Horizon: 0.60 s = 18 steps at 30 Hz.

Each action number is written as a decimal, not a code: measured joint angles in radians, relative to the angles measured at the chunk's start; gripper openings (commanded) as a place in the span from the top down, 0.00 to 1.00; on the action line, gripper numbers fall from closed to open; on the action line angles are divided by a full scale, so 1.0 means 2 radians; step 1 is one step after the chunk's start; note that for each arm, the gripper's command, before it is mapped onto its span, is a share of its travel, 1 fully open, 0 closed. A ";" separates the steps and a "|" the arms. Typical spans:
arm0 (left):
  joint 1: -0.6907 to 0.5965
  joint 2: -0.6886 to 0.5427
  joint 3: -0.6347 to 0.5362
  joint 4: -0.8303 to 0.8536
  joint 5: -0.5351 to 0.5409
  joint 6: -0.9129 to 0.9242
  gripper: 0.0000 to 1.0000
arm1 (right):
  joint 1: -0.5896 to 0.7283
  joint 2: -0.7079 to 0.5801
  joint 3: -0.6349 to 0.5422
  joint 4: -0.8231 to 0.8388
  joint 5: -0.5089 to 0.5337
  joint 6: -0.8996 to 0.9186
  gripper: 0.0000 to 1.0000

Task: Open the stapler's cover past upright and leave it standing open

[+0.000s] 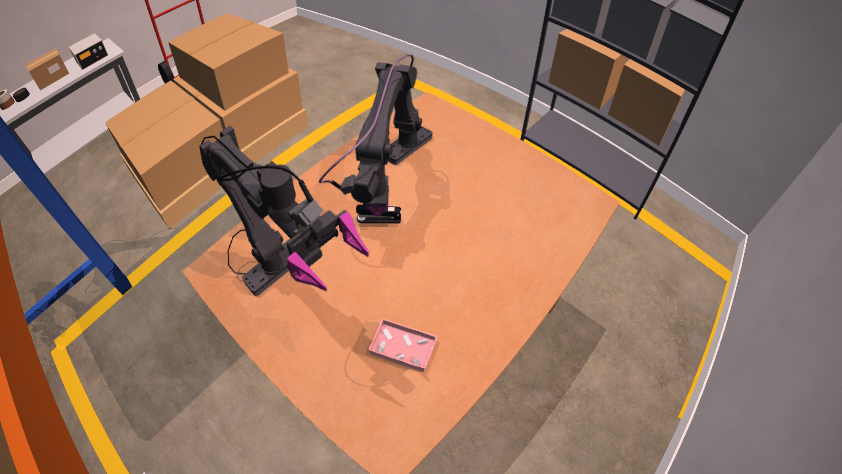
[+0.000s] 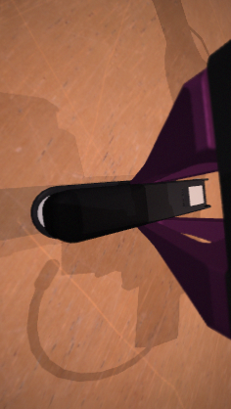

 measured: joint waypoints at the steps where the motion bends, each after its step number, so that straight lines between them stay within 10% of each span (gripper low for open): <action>1: 0.000 0.000 0.002 -0.002 0.000 0.000 0.83 | 0.000 0.000 0.000 0.000 0.000 0.000 0.00; 18: 0.000 0.000 -0.007 0.017 0.000 0.003 0.83 | 0.000 0.000 0.000 0.000 0.000 0.000 0.00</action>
